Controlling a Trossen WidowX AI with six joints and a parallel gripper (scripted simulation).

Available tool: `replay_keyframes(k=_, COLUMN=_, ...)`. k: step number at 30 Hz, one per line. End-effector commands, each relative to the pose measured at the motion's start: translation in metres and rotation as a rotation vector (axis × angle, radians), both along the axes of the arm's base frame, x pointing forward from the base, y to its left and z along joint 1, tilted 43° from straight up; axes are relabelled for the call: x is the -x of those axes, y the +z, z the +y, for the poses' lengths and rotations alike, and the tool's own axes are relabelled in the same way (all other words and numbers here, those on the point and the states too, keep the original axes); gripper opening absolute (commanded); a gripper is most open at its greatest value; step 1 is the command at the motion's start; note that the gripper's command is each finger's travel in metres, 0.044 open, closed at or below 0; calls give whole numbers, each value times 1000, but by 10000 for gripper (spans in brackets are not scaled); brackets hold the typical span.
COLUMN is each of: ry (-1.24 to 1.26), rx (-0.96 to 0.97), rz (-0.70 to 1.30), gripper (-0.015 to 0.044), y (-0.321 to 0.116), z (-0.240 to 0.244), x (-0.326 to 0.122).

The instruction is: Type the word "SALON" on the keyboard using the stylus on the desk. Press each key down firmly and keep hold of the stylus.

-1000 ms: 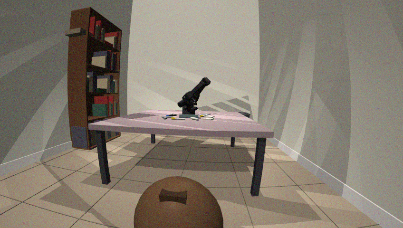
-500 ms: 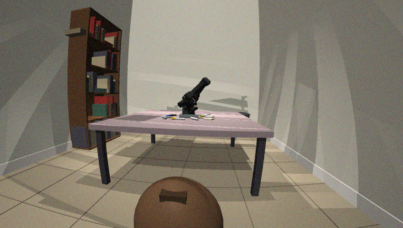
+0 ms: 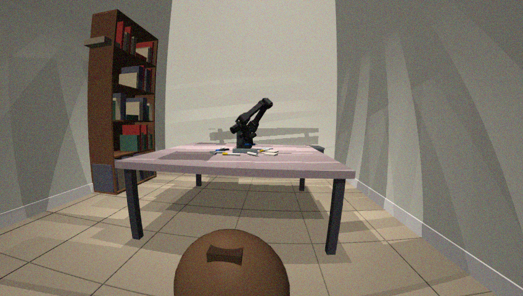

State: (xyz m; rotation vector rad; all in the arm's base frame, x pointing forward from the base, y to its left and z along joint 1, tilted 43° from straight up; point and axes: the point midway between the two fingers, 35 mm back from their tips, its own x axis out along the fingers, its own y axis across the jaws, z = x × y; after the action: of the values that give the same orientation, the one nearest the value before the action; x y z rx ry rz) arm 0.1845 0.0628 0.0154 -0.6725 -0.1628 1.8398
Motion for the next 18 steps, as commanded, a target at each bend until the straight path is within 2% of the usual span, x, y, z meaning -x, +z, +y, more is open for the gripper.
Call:
replay_keyframes(k=1, ry=9, rx=2, rz=-8, gripper=0, y=5, z=-5, x=-1)
replay_keyframes(k=6, ry=17, rx=33, rz=38, gripper=0, y=1, z=-3, x=1)
replay_keyframes(k=18, ry=74, rx=355, rz=298, gripper=0, y=-10, z=-18, x=-6)
